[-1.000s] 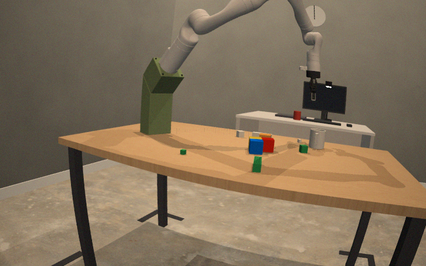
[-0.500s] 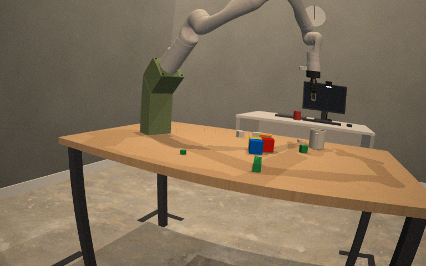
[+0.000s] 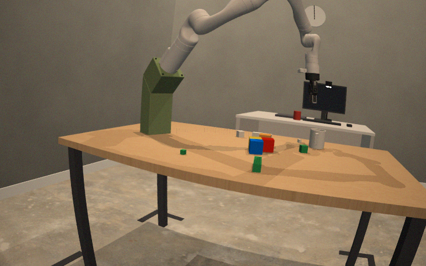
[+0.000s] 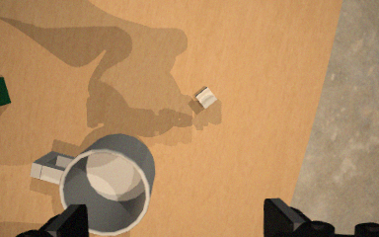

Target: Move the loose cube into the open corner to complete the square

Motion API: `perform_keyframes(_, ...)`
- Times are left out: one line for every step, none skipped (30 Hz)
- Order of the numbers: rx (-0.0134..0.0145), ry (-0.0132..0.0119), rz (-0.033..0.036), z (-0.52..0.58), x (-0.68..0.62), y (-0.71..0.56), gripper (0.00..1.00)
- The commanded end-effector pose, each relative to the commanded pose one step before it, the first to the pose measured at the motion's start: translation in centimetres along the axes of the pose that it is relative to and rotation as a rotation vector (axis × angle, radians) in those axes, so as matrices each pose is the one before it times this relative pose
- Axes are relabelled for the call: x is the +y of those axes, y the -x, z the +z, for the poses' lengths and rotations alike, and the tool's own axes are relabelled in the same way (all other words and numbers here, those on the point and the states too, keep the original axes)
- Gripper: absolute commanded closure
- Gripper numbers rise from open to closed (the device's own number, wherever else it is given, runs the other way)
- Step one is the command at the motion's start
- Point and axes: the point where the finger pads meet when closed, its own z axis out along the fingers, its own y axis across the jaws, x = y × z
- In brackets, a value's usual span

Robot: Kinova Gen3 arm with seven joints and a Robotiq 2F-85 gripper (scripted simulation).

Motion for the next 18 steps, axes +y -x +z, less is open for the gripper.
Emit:
perform_keyframes(-0.00219,-0.01228,-0.03063,0.437,-0.723,-0.609,0.00)
perform_keyframes(-0.00443,-0.00890,-0.02703,0.307,-0.460,-0.228,0.00)
perform_keyframes(-0.00447,-0.00923,-0.02955,0.325,-0.476,-0.268,0.00)
perform_keyframes(-0.00444,-0.00944,-0.03205,0.341,-0.484,-0.312,0.00)
perform_keyframes(-0.00433,-0.00950,-0.03450,0.354,-0.485,-0.358,0.00)
perform_keyframes(-0.00415,-0.00940,-0.03689,0.363,-0.476,-0.407,0.00)
perform_keyframes(-0.00392,-0.00914,-0.03918,0.369,-0.459,-0.458,0.00)
perform_keyframes(-0.00363,-0.00872,-0.04135,0.372,-0.432,-0.509,0.00)
perform_keyframes(-0.00331,-0.00814,-0.04339,0.371,-0.396,-0.560,0.00)
perform_keyframes(-0.00296,-0.00740,-0.04526,0.366,-0.350,-0.609,0.00)
perform_keyframes(-0.00261,-0.00651,-0.04695,0.358,-0.297,-0.656,0.00)
perform_keyframes(0.00000,0.00000,0.00000,0.000,0.000,0.000,0.00)
perform_keyframes(-0.00226,-0.00549,-0.04843,0.347,-0.235,-0.699,0.00)
perform_keyframes(-0.00193,-0.00435,-0.04969,0.332,-0.167,-0.736,0.00)
perform_keyframes(0.00000,0.00000,0.00000,0.000,0.000,0.000,0.00)
perform_keyframes(-0.00163,-0.00312,-0.05071,0.315,-0.092,-0.768,0.00)
perform_keyframes(0.00000,0.00000,0.00000,0.000,0.000,0.000,0.00)
perform_keyframes(0.00000,0.00000,0.00000,0.000,0.000,0.000,0.00)
